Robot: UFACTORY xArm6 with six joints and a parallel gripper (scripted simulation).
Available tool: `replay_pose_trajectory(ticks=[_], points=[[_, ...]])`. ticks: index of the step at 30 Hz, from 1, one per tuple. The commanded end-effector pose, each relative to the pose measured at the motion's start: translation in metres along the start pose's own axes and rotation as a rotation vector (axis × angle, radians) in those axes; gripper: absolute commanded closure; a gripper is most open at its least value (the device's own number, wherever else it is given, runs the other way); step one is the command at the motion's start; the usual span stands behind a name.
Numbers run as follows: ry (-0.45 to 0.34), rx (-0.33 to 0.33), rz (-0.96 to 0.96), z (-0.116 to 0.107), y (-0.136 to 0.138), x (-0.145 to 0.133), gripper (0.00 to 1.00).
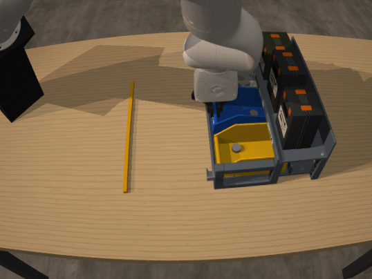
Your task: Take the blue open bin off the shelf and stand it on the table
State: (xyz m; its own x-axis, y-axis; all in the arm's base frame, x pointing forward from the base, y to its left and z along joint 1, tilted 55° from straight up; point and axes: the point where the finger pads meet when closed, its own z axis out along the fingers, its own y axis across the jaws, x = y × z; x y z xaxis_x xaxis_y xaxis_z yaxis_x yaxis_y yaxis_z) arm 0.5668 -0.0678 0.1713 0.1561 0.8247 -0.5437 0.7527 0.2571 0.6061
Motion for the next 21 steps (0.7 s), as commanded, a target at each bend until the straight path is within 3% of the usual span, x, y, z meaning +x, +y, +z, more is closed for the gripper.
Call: replay_pose_trajectory(ticks=[1,6,11,21], points=[[0.001,-0.002,0.0,-0.001,0.001,0.0,1.0],[0.001,-0.002,0.0,-0.001,0.001,0.0,1.0],[0.001,-0.002,0.0,-0.001,-0.029,0.0,1.0],[0.001,-0.002,0.0,-0.001,-0.029,0.0,1.0]])
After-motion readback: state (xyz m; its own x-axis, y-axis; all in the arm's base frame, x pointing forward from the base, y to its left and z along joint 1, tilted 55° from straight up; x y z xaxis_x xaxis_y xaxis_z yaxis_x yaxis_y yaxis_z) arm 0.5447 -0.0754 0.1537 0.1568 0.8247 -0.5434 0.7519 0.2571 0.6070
